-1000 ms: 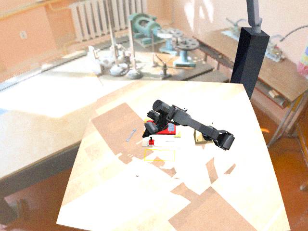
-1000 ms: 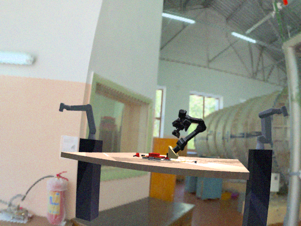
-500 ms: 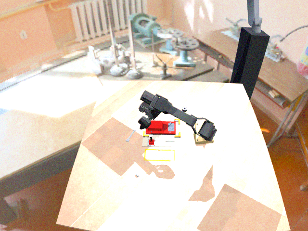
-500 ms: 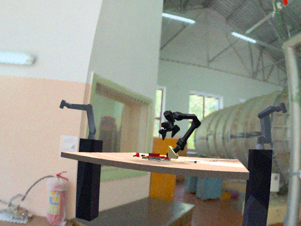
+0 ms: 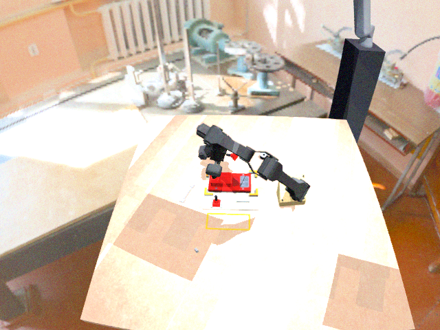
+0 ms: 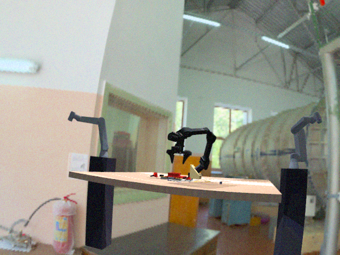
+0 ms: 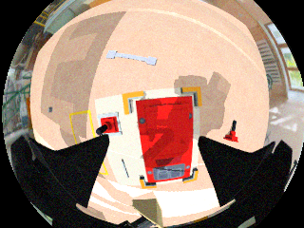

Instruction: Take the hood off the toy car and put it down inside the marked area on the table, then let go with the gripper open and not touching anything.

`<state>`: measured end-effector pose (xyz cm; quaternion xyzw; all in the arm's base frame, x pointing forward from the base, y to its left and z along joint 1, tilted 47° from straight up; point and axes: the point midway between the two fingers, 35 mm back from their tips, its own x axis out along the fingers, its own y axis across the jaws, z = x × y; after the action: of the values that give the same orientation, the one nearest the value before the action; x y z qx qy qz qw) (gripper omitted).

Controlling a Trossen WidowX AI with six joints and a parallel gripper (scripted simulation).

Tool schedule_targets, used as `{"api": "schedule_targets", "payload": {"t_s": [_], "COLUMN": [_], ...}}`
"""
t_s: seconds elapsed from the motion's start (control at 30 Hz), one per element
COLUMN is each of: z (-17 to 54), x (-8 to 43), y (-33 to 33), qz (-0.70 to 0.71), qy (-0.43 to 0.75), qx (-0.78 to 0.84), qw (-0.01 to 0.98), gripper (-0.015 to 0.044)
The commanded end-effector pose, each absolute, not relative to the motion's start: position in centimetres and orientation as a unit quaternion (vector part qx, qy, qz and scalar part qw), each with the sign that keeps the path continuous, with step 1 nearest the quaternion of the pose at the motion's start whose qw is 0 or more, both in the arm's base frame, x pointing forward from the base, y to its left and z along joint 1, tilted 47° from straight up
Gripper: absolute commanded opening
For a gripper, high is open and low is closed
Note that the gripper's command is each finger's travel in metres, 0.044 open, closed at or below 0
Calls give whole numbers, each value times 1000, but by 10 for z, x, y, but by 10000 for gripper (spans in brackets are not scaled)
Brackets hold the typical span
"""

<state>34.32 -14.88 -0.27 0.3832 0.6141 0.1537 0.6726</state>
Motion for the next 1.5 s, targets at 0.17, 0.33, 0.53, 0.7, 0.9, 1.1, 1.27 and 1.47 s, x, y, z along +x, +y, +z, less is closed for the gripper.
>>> {"api": "schedule_targets", "payload": {"t_s": [0.17, 0.33, 0.53, 0.7, 0.9, 1.1, 1.27, 1.47], "z": [-31, -31, -33, -36, -40, -43, -46, -49], "x": [327, 327, 327, 328, 328, 328, 329, 329], "y": [-154, -153, -151, -149, -145, -142, -139, -136], "qz": [222, 222, 222, 222, 222, 222, 222, 222], "qy": [645, 645, 645, 645, 645, 645, 645, 645], "qx": [332, 332, 332, 332, 332, 332, 332, 332], "qw": [651, 651, 651, 651, 651, 651, 651, 651], "gripper": [440, 440, 440, 440, 440, 440, 440, 440]}}
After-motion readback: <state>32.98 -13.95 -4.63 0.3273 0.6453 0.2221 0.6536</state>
